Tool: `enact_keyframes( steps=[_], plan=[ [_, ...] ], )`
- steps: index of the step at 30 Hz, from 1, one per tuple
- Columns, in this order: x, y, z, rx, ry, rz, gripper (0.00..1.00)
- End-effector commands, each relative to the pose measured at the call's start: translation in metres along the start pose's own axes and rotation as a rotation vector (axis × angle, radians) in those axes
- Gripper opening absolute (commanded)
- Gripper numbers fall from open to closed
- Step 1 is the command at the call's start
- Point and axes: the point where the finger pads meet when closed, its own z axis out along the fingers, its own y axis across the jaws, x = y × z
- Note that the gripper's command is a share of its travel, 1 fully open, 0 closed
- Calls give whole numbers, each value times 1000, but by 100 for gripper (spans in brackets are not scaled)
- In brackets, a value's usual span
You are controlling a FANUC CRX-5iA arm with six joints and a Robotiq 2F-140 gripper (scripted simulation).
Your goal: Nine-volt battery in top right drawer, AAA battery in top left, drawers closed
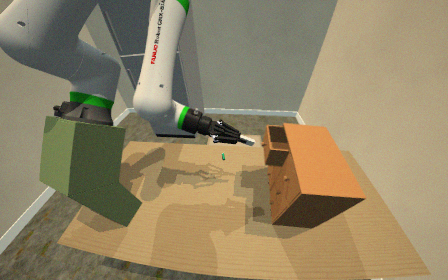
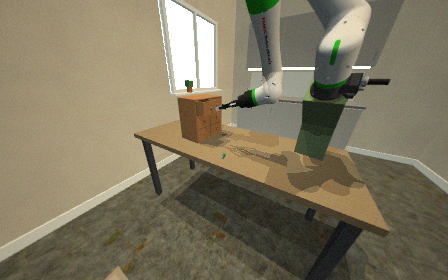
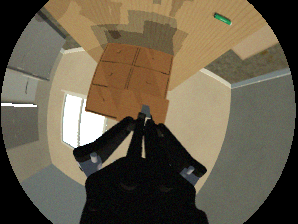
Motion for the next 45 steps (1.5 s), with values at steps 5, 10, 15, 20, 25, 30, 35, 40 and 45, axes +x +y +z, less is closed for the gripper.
enact_keyframes(
  steps=[5,10,15,20,25,30,35,40,45],
  plan=[
    [-2,0,6,0,0,0,0],
    [-4,0,10,0,0,0,0],
    [-6,0,16,0,0,0,0],
    [-9,0,24,0,0,0,0],
    [-12,0,32,0,0,0,0],
    [-14,0,37,0,0,0,0],
    [-17,0,46,0,0,0,0],
    [-20,0,55,0,0,0,0],
    [-22,0,60,0,0,0,0]
  ],
)
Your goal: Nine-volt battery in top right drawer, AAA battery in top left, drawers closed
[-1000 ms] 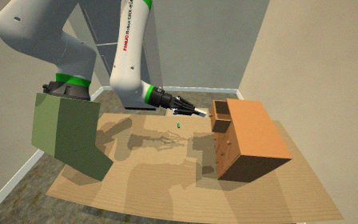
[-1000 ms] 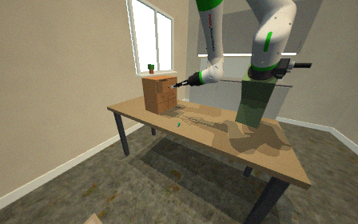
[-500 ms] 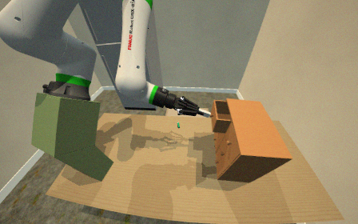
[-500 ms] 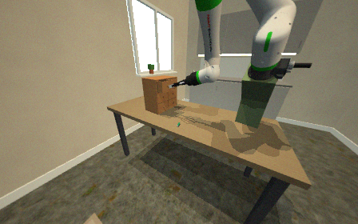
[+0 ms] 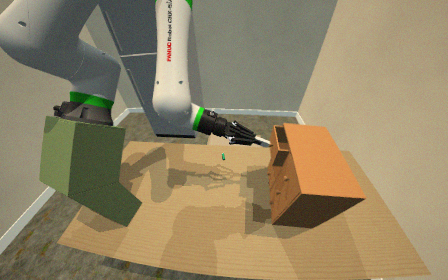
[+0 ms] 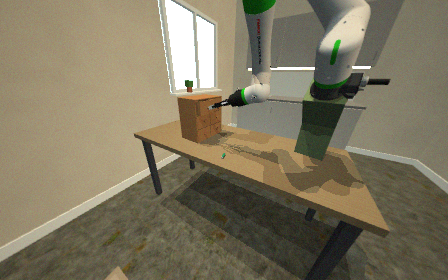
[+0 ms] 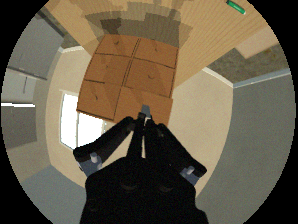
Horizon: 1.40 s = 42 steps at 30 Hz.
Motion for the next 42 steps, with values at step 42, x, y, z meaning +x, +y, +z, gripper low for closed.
enact_keyframes(
  steps=[42],
  plan=[
    [-13,0,37,0,0,0,0]
  ],
)
